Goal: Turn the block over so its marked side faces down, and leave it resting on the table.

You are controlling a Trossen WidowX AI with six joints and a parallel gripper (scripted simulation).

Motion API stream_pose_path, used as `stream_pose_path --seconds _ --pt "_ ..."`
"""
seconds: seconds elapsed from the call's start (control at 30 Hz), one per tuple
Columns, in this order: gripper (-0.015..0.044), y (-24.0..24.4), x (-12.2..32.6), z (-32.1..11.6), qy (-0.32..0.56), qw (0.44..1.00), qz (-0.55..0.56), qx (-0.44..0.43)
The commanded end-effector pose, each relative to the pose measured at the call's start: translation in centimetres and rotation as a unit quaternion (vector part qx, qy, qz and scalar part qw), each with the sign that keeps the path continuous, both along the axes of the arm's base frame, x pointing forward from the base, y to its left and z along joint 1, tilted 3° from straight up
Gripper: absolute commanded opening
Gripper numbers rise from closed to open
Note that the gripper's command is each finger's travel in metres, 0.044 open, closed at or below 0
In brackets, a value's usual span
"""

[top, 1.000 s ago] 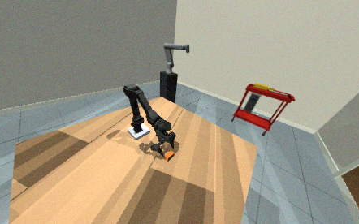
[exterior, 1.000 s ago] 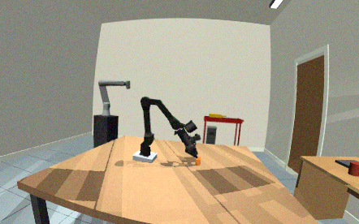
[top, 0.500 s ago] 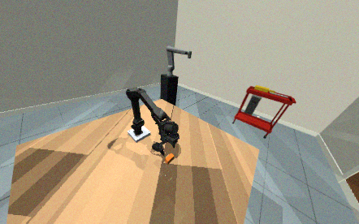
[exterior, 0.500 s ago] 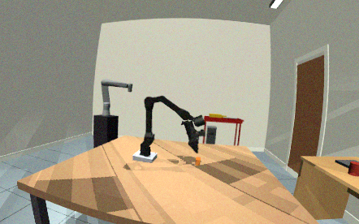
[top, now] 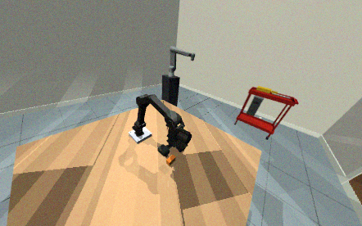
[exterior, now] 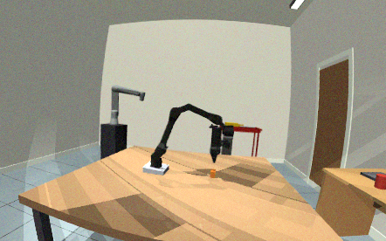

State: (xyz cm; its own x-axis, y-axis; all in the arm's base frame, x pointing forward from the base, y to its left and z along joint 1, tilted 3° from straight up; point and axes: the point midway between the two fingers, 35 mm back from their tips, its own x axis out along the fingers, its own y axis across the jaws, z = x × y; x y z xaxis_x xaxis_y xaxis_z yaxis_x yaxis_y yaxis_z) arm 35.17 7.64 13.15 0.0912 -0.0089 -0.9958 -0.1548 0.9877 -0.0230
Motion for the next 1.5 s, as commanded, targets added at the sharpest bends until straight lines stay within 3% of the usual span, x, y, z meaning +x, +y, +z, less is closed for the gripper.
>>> stream_pose_path --seconds 0.0,1.17,1.37,1.47 --pt "0.0440 0.1 0.2 -1.5 0.005 1.000 -0.002 0.002" --pt "0.0440 0.0 0.6 -8.0 0.006 1.000 -0.002 0.002" --pt "0.0282 0.0 0.6 -8.0 0.006 1.000 -0.002 0.002" --pt "0.0263 0.0 0.6 -8.0 0.006 1.000 -0.002 0.002"
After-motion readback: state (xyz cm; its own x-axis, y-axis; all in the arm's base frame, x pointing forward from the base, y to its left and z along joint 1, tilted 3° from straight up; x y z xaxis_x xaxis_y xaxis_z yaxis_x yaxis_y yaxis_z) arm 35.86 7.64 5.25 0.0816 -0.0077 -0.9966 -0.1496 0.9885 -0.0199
